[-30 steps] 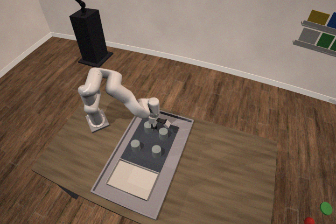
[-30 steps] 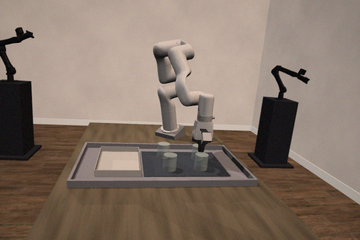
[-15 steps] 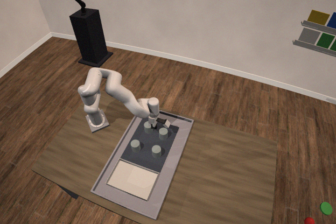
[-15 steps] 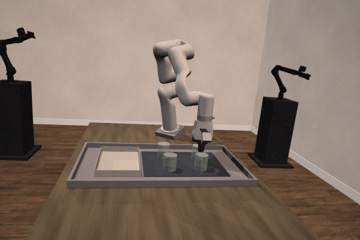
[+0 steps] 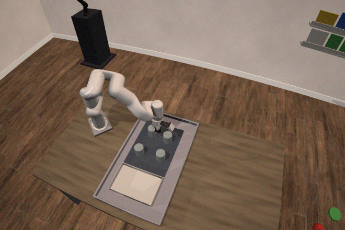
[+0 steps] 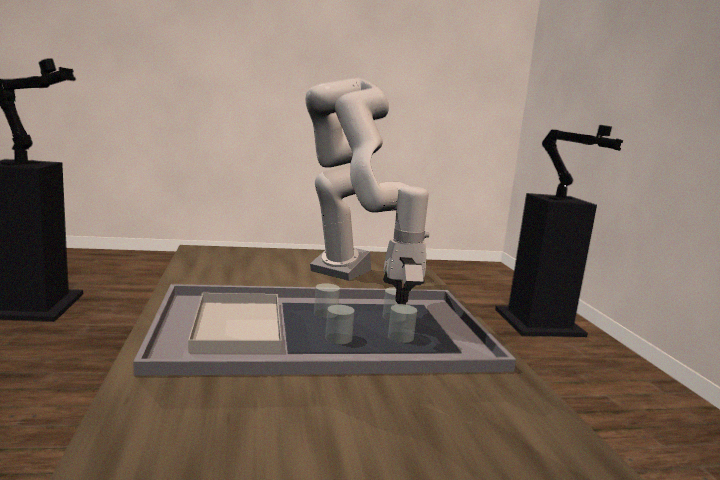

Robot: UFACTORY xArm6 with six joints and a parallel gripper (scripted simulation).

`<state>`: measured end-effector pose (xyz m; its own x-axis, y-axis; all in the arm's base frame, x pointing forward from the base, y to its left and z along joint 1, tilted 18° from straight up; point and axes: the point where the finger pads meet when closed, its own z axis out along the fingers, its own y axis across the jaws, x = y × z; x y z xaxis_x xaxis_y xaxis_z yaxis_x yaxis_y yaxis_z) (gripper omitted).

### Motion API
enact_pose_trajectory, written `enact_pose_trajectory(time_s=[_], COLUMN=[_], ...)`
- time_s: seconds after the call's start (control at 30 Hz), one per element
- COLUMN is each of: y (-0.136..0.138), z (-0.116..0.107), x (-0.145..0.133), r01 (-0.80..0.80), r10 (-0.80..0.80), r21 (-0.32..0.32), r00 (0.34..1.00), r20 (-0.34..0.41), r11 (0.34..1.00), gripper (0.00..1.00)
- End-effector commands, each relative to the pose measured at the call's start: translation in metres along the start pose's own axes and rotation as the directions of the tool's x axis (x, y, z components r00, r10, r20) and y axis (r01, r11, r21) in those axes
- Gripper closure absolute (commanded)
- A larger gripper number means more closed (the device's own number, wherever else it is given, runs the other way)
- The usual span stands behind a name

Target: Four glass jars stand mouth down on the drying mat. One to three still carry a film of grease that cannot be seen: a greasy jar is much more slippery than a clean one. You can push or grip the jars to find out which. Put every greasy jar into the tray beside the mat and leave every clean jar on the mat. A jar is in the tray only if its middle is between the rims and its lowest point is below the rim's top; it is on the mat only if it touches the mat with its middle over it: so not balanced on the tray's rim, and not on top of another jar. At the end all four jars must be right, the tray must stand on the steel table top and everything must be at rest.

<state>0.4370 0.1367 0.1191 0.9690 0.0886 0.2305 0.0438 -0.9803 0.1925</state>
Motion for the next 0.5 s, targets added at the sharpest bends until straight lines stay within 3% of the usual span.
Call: enact_pose_trajectory(time_s=[0.0, 0.47], y=[-0.0003, -0.0003], z=[-0.0013, -0.0013], x=[0.0009, -0.0007], r01=[0.0, 0.0], r10=[0.0, 0.0], r21=[0.001, 0.001], r00=[1.0, 1.0], r20=[-0.004, -0.004], r11=[1.0, 1.0], gripper=[1.0, 1.0])
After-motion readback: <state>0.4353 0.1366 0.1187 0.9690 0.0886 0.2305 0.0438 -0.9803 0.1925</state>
